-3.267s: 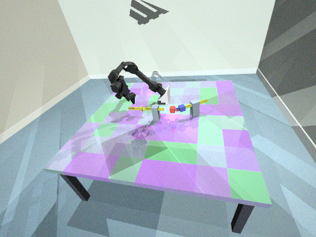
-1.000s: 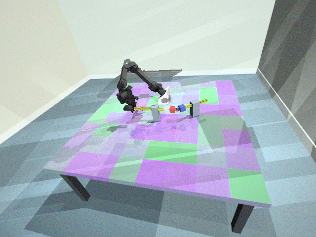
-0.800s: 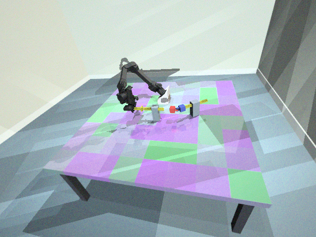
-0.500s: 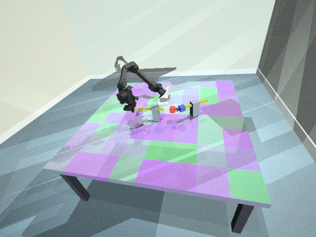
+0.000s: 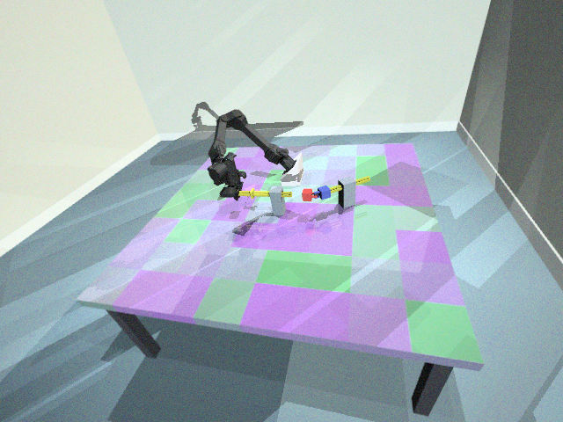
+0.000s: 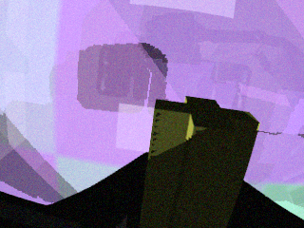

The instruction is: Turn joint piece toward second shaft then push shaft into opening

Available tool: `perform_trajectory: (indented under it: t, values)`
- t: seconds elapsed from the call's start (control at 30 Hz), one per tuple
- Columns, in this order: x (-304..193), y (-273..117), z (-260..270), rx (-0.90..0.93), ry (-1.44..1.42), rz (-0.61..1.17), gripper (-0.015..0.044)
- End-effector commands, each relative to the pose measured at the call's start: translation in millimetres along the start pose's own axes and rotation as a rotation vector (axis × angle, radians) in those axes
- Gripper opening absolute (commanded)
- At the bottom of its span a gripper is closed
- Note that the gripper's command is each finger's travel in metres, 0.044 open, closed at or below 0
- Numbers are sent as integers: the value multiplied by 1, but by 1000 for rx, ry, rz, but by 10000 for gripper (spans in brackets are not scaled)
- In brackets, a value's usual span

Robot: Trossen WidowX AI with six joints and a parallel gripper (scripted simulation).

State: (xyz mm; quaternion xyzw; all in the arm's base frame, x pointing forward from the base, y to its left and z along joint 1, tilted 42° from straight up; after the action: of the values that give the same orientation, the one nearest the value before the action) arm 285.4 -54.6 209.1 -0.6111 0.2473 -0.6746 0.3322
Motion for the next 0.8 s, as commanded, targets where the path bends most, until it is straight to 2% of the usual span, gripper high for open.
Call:
perform_trajectory:
  t: [0.0,0.77]
  values:
    - [0,0,0,0,0,0,0]
    - [-29,1,-3,-5,-3,5,0]
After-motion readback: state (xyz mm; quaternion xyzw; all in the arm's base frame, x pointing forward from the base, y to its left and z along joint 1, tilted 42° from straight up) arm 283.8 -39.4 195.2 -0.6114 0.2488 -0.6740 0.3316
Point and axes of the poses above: the point midway between the two fingers, 35 mm back from their tips, its own y axis out along the fingers, its own z axis across the jaws, x = y × z, the point moved 7 cm from there along -y, back along the fingers, and after that the axes turned 7 degrees about y, right-handed, at the moved point
